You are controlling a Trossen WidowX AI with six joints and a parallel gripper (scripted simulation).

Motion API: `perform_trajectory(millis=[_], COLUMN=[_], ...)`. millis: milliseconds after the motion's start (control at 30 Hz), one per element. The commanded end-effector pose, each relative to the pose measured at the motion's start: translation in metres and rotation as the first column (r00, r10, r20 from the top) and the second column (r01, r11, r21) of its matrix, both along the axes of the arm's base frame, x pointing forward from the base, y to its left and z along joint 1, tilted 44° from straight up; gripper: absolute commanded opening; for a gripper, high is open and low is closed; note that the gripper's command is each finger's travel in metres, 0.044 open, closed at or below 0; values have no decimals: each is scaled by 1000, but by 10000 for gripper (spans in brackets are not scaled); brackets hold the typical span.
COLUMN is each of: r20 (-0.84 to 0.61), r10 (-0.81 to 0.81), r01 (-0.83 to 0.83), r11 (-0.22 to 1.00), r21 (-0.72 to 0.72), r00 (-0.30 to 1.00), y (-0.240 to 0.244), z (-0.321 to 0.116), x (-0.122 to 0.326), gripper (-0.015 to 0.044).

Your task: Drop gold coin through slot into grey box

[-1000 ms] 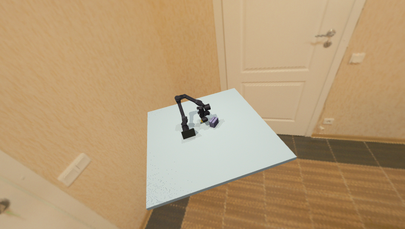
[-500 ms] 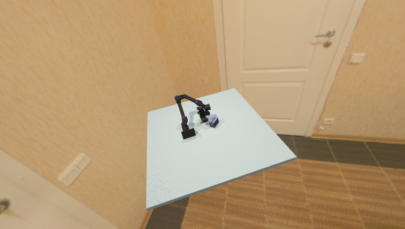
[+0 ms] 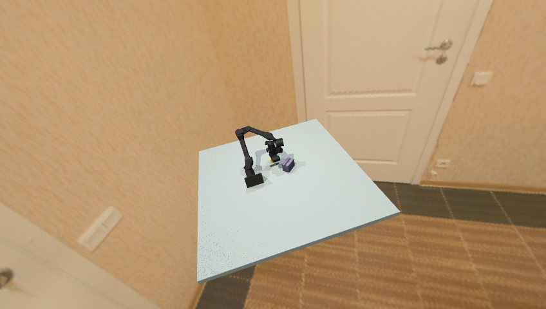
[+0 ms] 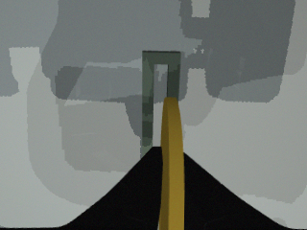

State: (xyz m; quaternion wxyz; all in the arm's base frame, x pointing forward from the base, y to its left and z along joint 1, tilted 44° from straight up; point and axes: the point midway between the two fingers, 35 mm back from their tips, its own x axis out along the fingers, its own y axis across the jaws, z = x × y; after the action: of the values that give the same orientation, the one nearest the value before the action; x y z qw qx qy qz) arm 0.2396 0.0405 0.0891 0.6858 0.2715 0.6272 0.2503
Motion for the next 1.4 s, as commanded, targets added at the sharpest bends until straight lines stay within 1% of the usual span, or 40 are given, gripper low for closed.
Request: perform_trajectory(millis=[0,800,1067,1367], r20=[6,8,170,351], r10=[2,8,184,390], r01=[-2,-8,-180,-372], r11=[1000,1000,983,920], r21=[-8,-2,-39,-121], r00=[1000,1000,968,851], y=[-9,-44,-43,-41], z=[7,47,49,50], x=[1,-9,-11,-15], gripper=[0,0,0,0])
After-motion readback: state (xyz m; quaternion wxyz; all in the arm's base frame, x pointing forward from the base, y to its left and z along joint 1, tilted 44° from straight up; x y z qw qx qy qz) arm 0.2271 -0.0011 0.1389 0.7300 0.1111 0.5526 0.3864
